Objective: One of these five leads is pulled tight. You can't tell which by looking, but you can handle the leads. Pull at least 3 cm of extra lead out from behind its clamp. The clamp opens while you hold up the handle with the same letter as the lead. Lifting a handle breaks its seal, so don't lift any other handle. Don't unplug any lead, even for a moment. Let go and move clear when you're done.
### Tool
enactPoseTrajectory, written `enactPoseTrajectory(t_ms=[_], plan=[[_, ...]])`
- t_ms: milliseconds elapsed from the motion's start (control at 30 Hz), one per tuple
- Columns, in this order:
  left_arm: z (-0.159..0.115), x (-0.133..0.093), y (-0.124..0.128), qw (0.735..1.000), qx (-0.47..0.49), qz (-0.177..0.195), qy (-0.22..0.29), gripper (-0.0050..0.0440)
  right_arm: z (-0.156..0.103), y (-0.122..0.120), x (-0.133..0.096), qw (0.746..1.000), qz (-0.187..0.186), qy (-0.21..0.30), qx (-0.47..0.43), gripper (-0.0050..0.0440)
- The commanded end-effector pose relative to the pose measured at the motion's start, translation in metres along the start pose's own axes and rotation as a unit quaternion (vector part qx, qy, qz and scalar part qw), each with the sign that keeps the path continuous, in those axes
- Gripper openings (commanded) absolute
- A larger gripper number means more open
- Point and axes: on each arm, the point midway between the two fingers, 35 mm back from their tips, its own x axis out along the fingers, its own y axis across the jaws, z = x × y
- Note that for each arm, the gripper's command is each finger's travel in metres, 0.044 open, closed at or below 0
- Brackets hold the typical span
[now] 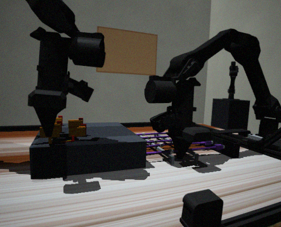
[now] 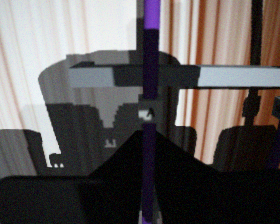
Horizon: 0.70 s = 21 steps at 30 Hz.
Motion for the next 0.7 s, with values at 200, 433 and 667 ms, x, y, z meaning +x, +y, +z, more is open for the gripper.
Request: enactPoseTrajectory(t_ms=[200, 433, 667], plan=[[0.003, -0.03, -0.001, 1.0, 0.0, -0.007, -0.018, -0.005, 0.004, 0.001, -0.011, 1.0, 0.002, -0.015, 0.0, -0.005], [0.002, -0.04, -0.001, 1.0, 0.0, -0.007, -0.018, -0.005, 0.004, 0.001, -0.011, 1.0, 0.002, -0.015, 0.0, -0.005], [0.005, -0.018, -0.002, 1.0, -0.001, -0.005, -0.01, -0.005, 0.004, 0.001, -0.011, 1.0, 0.002, -0.015, 0.0, -0.005]])
